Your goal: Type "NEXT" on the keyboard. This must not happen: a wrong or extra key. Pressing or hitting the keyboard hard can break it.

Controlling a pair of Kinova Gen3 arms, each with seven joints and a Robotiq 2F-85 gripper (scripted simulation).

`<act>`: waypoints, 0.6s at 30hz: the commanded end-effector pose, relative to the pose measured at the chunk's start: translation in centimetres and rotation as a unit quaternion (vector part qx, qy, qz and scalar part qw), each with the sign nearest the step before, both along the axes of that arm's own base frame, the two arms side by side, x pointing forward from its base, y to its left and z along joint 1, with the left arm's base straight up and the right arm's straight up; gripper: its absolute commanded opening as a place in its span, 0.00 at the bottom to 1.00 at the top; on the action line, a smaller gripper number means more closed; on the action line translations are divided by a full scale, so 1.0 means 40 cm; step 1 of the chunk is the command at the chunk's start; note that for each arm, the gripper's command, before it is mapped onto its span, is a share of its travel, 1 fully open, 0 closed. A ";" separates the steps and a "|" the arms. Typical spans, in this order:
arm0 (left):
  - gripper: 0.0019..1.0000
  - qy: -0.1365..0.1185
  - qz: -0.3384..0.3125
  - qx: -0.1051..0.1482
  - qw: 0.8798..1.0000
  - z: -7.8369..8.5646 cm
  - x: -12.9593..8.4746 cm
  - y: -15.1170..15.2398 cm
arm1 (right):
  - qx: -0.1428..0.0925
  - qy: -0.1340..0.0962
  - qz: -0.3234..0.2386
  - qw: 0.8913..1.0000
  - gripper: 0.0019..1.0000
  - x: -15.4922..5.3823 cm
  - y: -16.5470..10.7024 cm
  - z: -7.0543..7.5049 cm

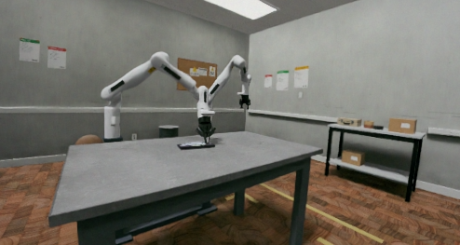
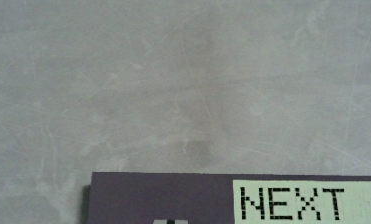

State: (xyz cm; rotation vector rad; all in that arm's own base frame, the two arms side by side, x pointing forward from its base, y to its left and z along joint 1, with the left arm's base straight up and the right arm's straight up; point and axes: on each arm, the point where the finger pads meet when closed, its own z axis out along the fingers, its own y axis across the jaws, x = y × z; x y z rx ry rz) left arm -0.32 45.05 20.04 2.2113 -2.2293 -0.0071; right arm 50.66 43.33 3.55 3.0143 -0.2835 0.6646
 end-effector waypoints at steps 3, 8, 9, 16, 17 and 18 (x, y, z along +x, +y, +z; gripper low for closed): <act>1.00 -0.002 0.008 -0.001 1.000 -0.001 0.000 -0.001 | -0.001 -0.005 0.006 1.000 0.10 0.007 0.002 0.034; 1.00 -0.002 0.008 -0.001 1.000 -0.001 0.000 -0.001 | 0.000 -0.005 0.002 1.000 0.10 0.007 0.002 0.039; 1.00 -0.002 0.008 -0.001 1.000 -0.001 0.000 -0.001 | 0.000 -0.004 0.002 1.000 0.10 0.006 0.002 0.038; 1.00 -0.002 0.008 -0.001 1.000 -0.001 0.000 -0.001 | 0.000 -0.004 0.003 1.000 0.10 0.006 0.003 0.049; 1.00 -0.002 0.008 -0.001 1.000 -0.001 0.000 -0.001 | 0.000 -0.003 0.004 1.000 0.10 0.005 0.003 0.053; 1.00 -0.002 0.008 -0.001 1.000 -0.001 0.000 -0.001 | 0.000 -0.003 0.004 1.000 0.10 0.005 0.003 0.056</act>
